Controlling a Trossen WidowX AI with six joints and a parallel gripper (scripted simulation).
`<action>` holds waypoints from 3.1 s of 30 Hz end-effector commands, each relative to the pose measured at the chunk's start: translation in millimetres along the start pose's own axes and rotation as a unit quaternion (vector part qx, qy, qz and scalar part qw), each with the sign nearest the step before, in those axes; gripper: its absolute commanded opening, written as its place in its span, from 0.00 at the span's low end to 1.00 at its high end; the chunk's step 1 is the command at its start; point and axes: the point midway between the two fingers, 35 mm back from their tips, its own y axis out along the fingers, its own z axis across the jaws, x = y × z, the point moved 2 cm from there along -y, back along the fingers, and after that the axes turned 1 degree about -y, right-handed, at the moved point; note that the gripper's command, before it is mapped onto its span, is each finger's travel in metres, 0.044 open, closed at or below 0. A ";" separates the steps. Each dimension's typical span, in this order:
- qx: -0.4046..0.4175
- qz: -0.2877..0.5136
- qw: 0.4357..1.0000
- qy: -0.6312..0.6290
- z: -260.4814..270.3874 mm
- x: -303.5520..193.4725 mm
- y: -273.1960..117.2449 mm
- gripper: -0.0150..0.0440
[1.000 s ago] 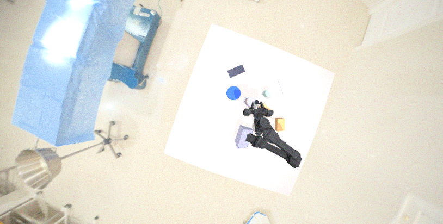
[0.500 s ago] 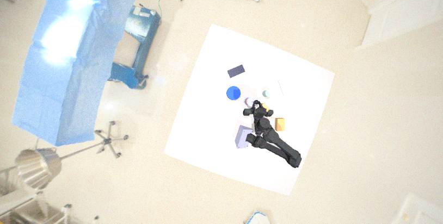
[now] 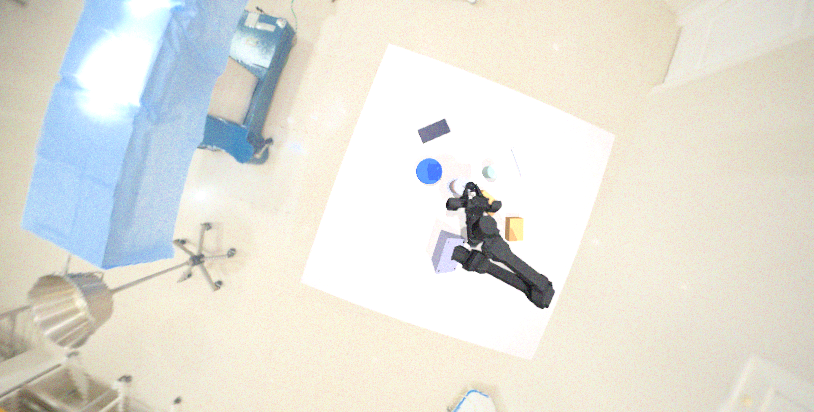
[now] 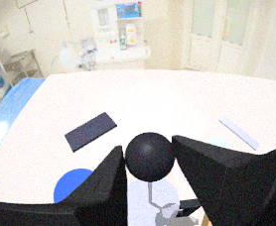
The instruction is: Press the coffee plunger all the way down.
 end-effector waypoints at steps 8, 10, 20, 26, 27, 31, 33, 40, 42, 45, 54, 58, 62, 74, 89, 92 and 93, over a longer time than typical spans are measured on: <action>0.003 0.018 1.000 -0.011 3.3 -27.5 16.5 0.47; 0.003 0.018 1.000 -0.011 3.5 -30.2 18.5 0.47; 0.004 0.018 1.000 -0.011 4.2 -43.6 28.5 0.47; 0.003 0.018 1.000 -0.011 4.3 -51.6 34.5 0.47; 0.003 0.018 1.000 -0.011 4.3 -52.9 35.5 0.47; 0.003 0.017 1.000 -0.012 4.1 -58.1 39.4 0.47; 0.003 0.017 1.000 -0.012 4.0 -60.6 41.5 0.47; 0.002 0.016 1.000 -0.012 3.2 -68.3 49.4 0.47; 0.002 0.015 1.000 -0.013 3.0 -69.9 52.1 0.47; 0.001 0.015 1.000 -0.013 2.6 -70.5 56.5 0.47; 0.000 0.015 1.000 -0.013 3.5 -66.7 63.0 0.47; 0.000 0.015 1.000 -0.012 4.2 -65.8 63.8 0.47; 0.000 0.015 1.000 -0.012 5.0 -65.1 64.3 0.47; 0.000 0.014 1.000 -0.012 6.7 -62.8 66.2 0.47; 0.000 0.014 1.000 -0.012 8.4 -61.3 67.7 0.47; 0.000 0.014 1.000 -0.012 8.7 -61.1 67.9 0.47; 0.000 0.014 1.000 -0.012 8.8 -61.1 67.9 0.47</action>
